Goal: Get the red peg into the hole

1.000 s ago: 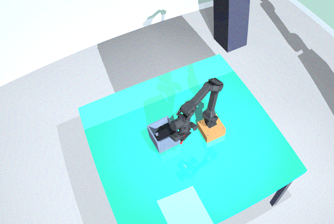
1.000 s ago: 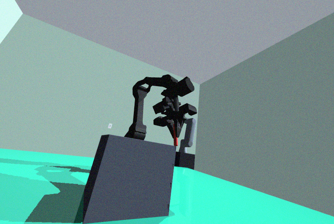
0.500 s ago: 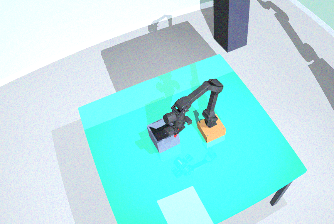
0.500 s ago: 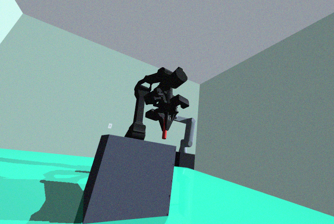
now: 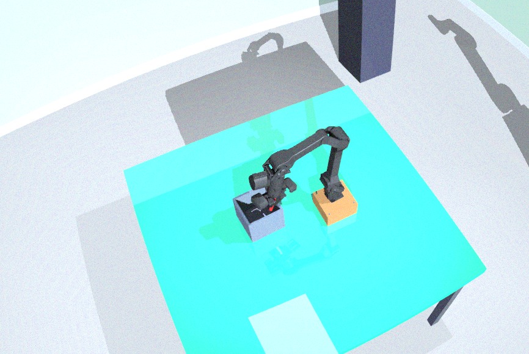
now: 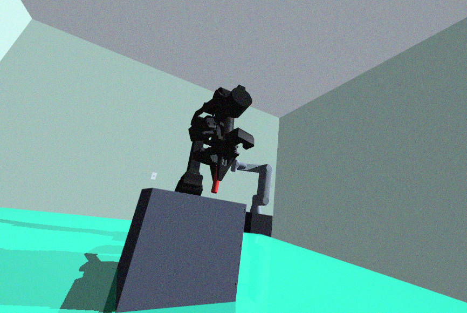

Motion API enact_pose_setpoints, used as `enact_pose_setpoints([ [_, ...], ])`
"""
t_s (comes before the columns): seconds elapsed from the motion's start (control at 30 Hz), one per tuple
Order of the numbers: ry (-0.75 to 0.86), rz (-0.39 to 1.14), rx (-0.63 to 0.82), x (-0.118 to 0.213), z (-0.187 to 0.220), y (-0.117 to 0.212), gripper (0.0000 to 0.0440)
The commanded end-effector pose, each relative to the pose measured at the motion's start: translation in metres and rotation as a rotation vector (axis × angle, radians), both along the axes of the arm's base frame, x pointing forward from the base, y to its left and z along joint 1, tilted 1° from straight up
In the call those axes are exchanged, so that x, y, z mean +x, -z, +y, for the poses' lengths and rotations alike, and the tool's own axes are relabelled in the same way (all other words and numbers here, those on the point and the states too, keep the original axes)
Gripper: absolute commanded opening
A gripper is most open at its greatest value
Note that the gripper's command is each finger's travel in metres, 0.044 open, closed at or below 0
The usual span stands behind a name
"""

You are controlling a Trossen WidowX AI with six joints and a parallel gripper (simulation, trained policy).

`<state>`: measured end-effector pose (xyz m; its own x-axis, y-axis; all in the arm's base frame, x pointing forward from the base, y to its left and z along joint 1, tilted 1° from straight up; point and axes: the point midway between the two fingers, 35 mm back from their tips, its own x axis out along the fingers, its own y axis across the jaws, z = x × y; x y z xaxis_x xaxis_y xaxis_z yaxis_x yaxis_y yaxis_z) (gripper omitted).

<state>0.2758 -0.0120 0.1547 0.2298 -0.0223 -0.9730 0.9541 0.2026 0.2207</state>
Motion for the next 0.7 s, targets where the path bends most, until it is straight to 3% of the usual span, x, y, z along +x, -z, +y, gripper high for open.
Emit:
enact_pose_setpoints([
  [0.0,0.003,0.007,-0.007,0.003,-0.008,0.000,0.0000],
  [0.67,0.006,0.070,-0.007,0.020,-0.047,0.032,0.0000],
])
